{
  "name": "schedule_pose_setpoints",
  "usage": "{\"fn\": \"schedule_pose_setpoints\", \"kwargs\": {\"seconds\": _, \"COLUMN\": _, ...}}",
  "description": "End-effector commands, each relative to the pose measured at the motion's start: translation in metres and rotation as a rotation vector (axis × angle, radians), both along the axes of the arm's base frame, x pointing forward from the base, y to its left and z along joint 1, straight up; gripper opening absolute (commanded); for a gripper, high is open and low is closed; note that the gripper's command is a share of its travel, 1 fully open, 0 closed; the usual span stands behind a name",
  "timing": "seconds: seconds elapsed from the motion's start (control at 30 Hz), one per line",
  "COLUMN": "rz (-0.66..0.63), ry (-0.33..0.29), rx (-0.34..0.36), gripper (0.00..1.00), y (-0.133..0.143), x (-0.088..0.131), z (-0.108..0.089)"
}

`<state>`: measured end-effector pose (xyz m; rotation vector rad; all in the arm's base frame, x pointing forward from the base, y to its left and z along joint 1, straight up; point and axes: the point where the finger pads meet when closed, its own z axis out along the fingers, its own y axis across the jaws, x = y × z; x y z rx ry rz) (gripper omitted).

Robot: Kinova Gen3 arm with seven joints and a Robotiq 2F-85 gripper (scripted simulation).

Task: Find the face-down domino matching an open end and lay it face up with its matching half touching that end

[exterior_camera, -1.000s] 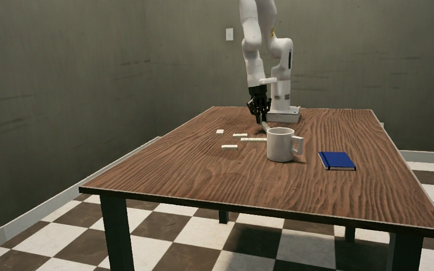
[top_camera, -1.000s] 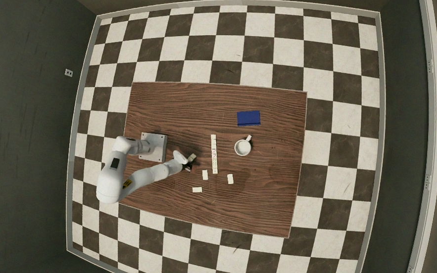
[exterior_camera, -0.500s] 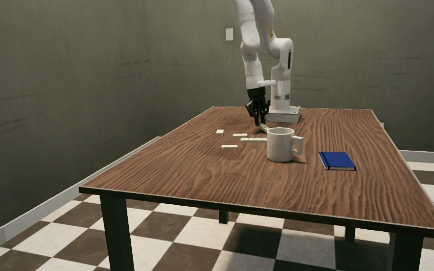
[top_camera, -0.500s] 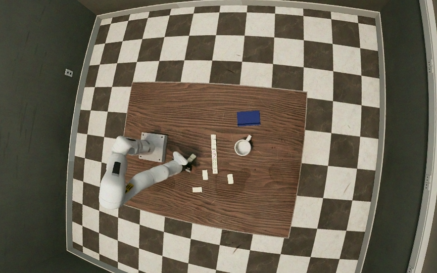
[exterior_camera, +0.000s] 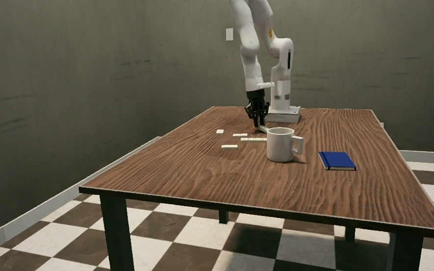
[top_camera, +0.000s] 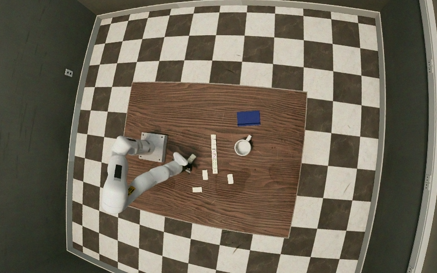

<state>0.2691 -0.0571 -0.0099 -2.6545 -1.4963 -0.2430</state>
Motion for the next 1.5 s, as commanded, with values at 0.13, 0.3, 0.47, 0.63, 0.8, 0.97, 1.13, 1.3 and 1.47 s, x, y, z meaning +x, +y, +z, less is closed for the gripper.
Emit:
{"fn": "schedule_pose_setpoints", "kwargs": {"seconds": 0.13, "rz": -0.001, "ry": 0.0, "rx": 0.0, "gripper": 0.36, "y": -0.001, "x": -0.001, "z": -0.003}}
{"fn": "schedule_pose_setpoints", "kwargs": {"seconds": 0.3, "rz": -0.001, "ry": 0.0, "rx": 0.0, "gripper": 0.36, "y": -0.002, "x": -0.001, "z": -0.006}}
{"fn": "schedule_pose_setpoints", "kwargs": {"seconds": 0.47, "rz": -0.001, "ry": 0.0, "rx": 0.0, "gripper": 0.36, "y": -0.002, "x": -0.001, "z": -0.007}}
{"fn": "schedule_pose_setpoints", "kwargs": {"seconds": 0.63, "rz": -0.001, "ry": 0.0, "rx": 0.0, "gripper": 0.36, "y": -0.002, "x": -0.001, "z": -0.009}}
{"fn": "schedule_pose_setpoints", "kwargs": {"seconds": 0.8, "rz": -0.001, "ry": 0.0, "rx": 0.0, "gripper": 0.36, "y": -0.002, "x": -0.002, "z": -0.01}}
{"fn": "schedule_pose_setpoints", "kwargs": {"seconds": 0.97, "rz": -0.001, "ry": 0.0, "rx": 0.0, "gripper": 0.36, "y": -0.002, "x": -0.002, "z": -0.011}}
{"fn": "schedule_pose_setpoints", "kwargs": {"seconds": 1.13, "rz": -0.001, "ry": 0.0, "rx": 0.0, "gripper": 0.36, "y": -0.003, "x": -0.002, "z": -0.011}}
{"fn": "schedule_pose_setpoints", "kwargs": {"seconds": 1.3, "rz": -0.001, "ry": 0.0, "rx": 0.0, "gripper": 0.36, "y": -0.003, "x": -0.002, "z": -0.012}}
{"fn": "schedule_pose_setpoints", "kwargs": {"seconds": 1.47, "rz": -0.001, "ry": 0.0, "rx": 0.0, "gripper": 0.36, "y": -0.003, "x": -0.002, "z": -0.012}}
